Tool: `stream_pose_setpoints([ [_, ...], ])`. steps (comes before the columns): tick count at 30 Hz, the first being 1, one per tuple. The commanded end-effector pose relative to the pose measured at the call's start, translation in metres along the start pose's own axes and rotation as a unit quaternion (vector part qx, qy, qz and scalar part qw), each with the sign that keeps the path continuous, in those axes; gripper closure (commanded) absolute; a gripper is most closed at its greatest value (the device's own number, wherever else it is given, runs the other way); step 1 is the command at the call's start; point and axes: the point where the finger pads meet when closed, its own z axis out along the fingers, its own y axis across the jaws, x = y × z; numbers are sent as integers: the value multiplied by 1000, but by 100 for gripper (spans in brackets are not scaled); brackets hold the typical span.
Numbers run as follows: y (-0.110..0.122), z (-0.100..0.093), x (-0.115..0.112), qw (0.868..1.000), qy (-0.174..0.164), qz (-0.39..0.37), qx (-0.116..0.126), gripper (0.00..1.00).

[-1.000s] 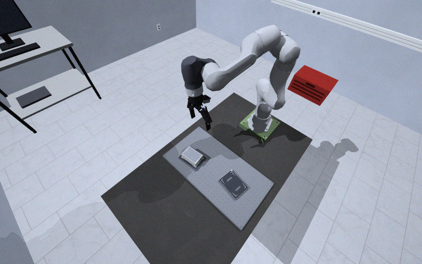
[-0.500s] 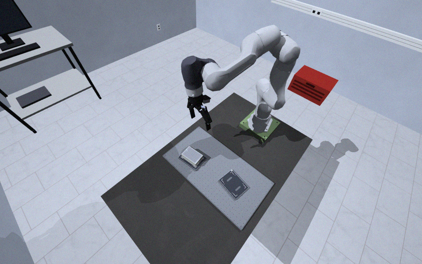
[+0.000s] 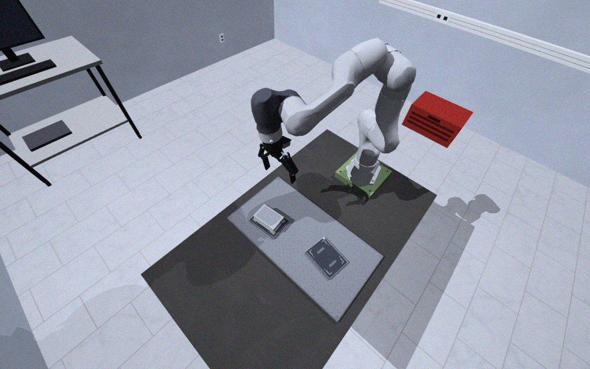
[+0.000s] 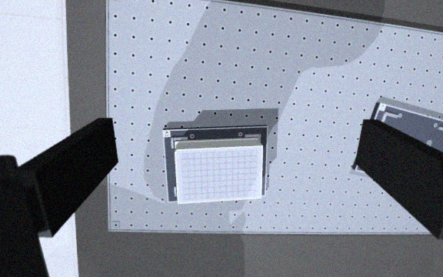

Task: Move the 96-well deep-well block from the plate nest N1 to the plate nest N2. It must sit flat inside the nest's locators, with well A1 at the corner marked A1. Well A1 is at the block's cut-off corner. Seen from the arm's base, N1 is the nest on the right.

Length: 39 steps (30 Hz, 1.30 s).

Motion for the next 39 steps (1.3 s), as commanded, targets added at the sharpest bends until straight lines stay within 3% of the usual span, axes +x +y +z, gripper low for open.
stream_pose_setpoints([
  [1,-5,6,-2,995,5,-103,6,0],
  [10,-13,26,-3,969,32,-246,13,0],
  [15,-14,31,-3,960,38,-278,13,0],
  [22,-19,46,-4,921,57,-384,11,0],
  [23,-19,46,-4,921,57,-386,11,0],
  [30,-23,59,-5,877,71,-475,6,0],
  [32,-23,59,-5,877,71,-475,6,0],
  [39,-26,73,-7,817,84,-570,-3,0],
])
